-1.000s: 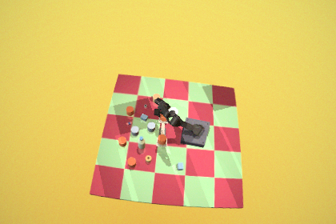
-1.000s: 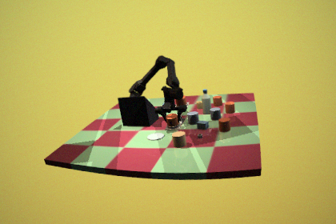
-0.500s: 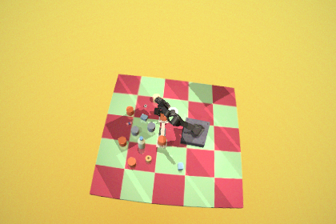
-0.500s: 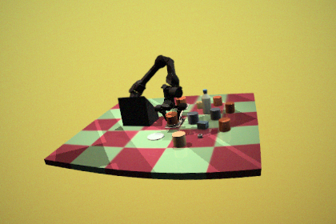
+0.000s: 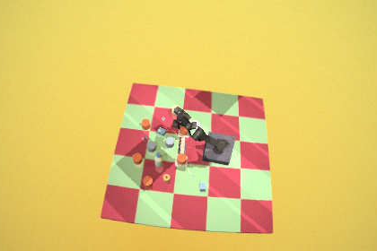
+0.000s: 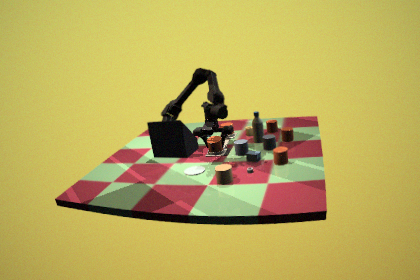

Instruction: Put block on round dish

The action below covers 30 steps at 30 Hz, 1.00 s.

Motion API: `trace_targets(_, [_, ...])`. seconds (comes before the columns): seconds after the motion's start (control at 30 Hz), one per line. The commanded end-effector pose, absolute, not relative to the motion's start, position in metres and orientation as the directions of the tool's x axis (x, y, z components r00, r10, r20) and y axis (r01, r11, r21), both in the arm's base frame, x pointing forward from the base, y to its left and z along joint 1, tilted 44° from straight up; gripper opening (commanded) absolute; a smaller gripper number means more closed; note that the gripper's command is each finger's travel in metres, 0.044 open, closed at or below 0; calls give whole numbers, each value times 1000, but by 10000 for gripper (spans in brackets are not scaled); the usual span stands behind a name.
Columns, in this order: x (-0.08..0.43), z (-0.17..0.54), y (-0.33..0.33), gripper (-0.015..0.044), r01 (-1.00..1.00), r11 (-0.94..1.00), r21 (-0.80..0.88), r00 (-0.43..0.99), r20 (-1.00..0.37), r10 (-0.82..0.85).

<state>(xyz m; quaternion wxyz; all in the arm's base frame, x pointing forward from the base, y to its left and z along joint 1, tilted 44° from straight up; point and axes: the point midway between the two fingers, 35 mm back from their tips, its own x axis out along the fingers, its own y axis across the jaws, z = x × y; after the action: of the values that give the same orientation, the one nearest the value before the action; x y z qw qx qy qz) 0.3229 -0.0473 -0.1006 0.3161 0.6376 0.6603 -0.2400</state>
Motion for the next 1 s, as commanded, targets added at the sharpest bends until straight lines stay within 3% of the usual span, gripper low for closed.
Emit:
trace_targets(0.0, [326,-96,-55,0,992,73,98,22,-732,681])
trace_targets(0.97, [326,-70,-81,0,993,73,97,22,-733,679])
